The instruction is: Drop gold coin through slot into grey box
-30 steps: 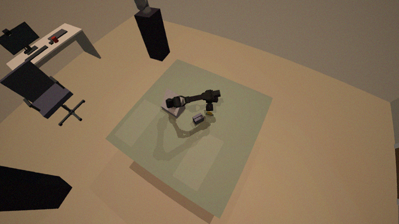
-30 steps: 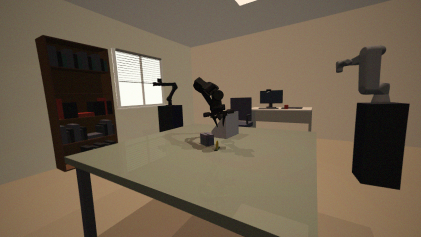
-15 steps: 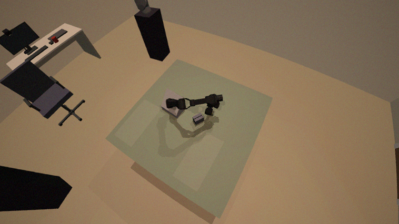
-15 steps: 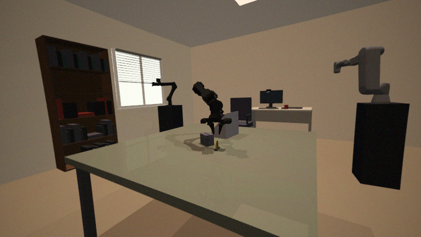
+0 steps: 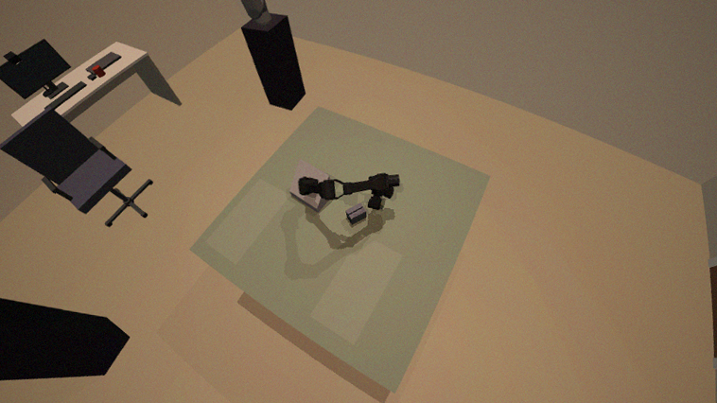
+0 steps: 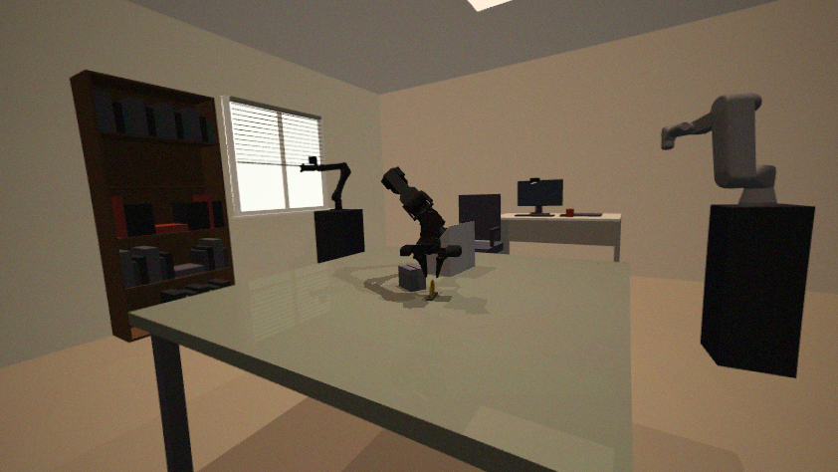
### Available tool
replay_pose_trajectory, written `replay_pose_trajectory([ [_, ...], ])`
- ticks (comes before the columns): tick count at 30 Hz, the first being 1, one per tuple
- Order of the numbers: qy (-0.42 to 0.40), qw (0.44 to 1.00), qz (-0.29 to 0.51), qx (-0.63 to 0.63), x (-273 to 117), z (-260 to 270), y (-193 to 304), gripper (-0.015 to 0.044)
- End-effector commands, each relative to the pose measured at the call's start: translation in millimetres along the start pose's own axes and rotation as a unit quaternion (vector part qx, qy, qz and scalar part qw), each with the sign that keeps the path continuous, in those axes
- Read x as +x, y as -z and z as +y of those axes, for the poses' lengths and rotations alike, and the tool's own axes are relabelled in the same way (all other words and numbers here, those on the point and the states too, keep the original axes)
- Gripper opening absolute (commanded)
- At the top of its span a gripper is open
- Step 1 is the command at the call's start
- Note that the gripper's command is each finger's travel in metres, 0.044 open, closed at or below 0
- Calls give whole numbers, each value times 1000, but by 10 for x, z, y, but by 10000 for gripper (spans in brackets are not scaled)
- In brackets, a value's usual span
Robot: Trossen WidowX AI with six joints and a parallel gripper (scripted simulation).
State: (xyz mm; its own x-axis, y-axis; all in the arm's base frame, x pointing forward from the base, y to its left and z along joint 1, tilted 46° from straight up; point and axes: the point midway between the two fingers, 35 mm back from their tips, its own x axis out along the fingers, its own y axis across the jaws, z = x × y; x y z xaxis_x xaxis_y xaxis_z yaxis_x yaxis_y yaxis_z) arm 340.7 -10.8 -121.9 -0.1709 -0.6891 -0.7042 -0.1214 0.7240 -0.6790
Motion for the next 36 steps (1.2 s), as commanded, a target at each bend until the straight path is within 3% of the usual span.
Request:
replay_pose_trajectory([
  [1,3,1000,0,-3,69,-5,9,161],
  [33,5,1000,1,-3,555,-15,30,161],
  [36,5,1000,1,-3,555,-15,30,82],
])
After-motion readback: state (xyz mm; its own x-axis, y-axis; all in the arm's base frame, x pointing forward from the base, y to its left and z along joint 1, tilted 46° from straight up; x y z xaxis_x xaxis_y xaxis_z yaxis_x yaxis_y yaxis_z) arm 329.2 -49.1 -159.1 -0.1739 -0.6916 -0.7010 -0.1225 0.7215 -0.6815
